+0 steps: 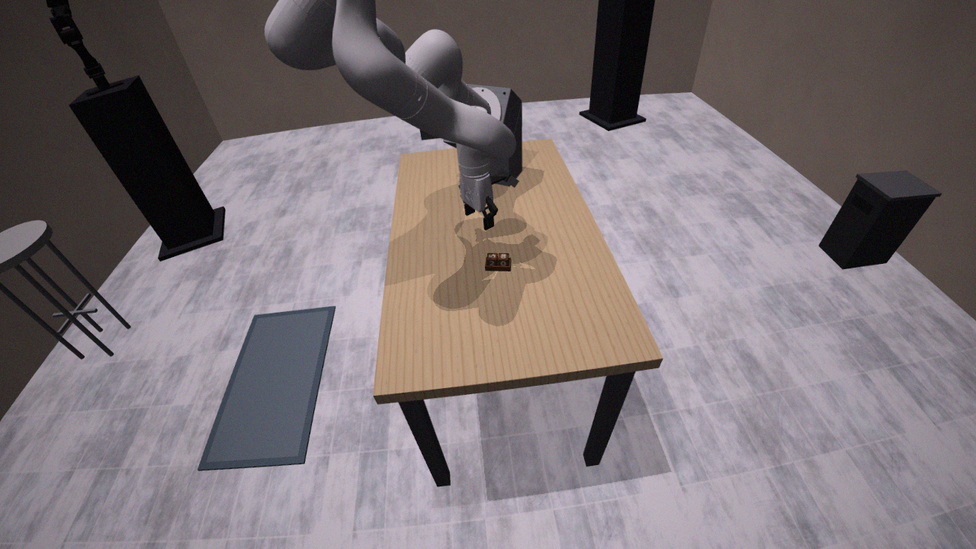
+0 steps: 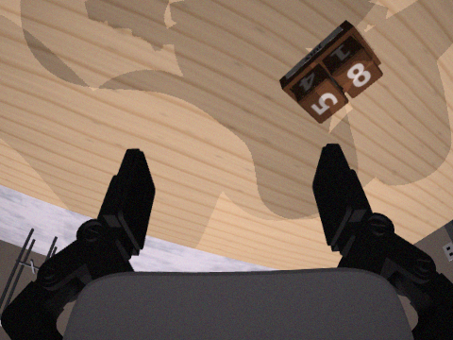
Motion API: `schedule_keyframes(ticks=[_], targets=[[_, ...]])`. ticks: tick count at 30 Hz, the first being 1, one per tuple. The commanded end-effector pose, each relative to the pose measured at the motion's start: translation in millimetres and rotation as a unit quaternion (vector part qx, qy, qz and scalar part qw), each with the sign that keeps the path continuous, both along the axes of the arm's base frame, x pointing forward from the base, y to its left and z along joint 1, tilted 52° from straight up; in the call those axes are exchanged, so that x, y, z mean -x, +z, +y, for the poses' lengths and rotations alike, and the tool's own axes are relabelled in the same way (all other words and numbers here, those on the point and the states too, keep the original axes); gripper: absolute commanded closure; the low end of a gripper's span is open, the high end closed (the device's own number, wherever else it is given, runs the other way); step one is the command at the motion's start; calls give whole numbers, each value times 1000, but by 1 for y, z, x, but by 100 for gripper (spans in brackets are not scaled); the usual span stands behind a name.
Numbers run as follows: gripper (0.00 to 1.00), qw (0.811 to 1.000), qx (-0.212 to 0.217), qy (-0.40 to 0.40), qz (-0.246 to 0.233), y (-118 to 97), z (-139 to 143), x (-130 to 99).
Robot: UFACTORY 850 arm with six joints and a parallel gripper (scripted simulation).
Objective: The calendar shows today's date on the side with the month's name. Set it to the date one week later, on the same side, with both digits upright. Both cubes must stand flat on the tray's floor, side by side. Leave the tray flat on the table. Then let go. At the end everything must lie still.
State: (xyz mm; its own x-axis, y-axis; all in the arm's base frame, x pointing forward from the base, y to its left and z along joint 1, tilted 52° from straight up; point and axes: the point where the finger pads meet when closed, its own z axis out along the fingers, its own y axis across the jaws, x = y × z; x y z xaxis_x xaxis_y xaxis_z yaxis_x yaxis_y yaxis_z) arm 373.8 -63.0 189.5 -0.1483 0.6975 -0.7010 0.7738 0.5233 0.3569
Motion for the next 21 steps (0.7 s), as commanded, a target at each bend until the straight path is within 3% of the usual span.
schedule_keyframes(ticks=[1, 10, 21], targets=[[0, 1000, -4, -3, -5, 0, 0, 0], [0, 1000, -4, -3, -5, -9, -7, -9], [0, 1000, -4, -3, -5, -36, -29, -36]])
